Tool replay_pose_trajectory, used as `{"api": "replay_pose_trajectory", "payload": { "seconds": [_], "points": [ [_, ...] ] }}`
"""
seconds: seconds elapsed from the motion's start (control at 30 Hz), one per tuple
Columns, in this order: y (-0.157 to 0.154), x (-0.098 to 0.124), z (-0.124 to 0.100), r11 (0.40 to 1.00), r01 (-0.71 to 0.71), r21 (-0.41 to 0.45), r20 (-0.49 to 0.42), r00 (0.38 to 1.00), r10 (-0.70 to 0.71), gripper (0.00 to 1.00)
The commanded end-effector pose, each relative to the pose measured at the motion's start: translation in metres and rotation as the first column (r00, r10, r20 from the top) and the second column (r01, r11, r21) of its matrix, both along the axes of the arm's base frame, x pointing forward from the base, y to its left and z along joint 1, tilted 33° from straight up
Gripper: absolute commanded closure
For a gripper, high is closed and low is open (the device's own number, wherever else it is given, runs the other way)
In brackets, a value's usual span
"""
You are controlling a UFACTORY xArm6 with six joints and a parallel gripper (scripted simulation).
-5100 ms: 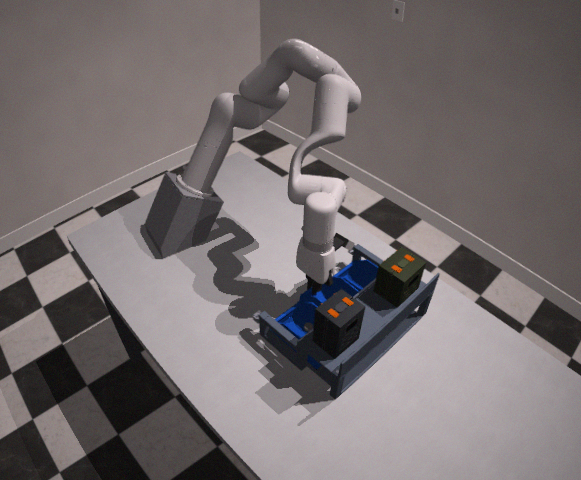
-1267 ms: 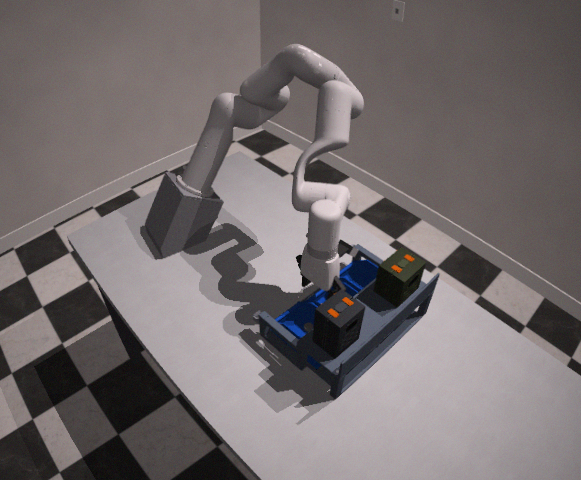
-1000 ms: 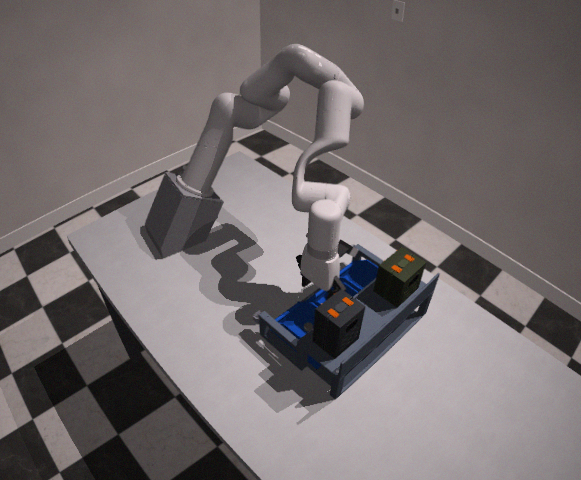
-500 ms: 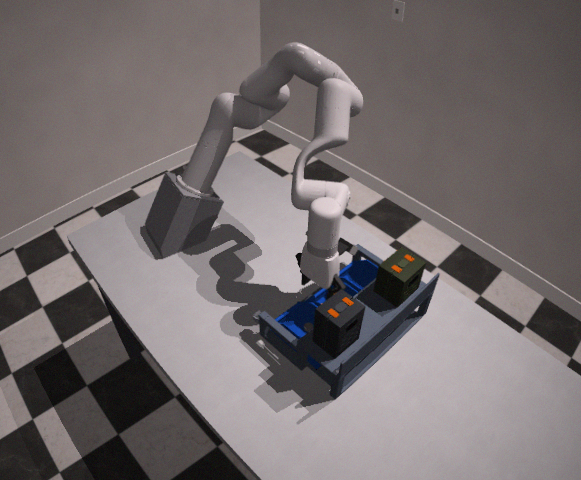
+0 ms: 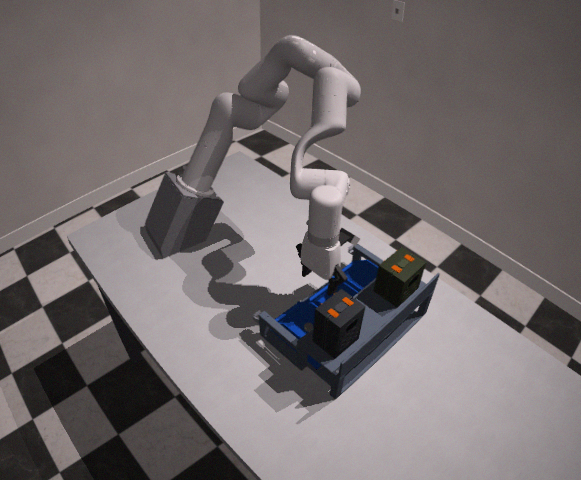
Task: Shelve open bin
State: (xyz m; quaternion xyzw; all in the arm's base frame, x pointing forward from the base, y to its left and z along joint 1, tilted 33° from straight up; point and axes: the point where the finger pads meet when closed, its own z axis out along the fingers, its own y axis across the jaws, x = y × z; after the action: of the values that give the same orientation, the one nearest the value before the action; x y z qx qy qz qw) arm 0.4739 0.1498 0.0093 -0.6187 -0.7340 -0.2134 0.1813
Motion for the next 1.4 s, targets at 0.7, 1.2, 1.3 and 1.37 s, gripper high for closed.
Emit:
{"api": "replay_pose_trajectory", "payload": {
  "seconds": [0.7, 1.2, 1.3, 1.37],
  "points": [
    [-0.029, 0.002, 0.047, 1.000, 0.002, 0.000, 0.006, 1.000, -0.002, 0.00],
    [-0.029, 0.002, 0.047, 1.000, 0.002, 0.000, 0.006, 1.000, -0.002, 0.00],
    [-0.029, 0.002, 0.047, 1.000, 0.002, 0.000, 0.006, 1.000, -0.002, 0.00],
    [-0.029, 0.002, 0.047, 1.000, 0.002, 0.000, 0.006, 1.000, -0.002, 0.00]
  ]
}}
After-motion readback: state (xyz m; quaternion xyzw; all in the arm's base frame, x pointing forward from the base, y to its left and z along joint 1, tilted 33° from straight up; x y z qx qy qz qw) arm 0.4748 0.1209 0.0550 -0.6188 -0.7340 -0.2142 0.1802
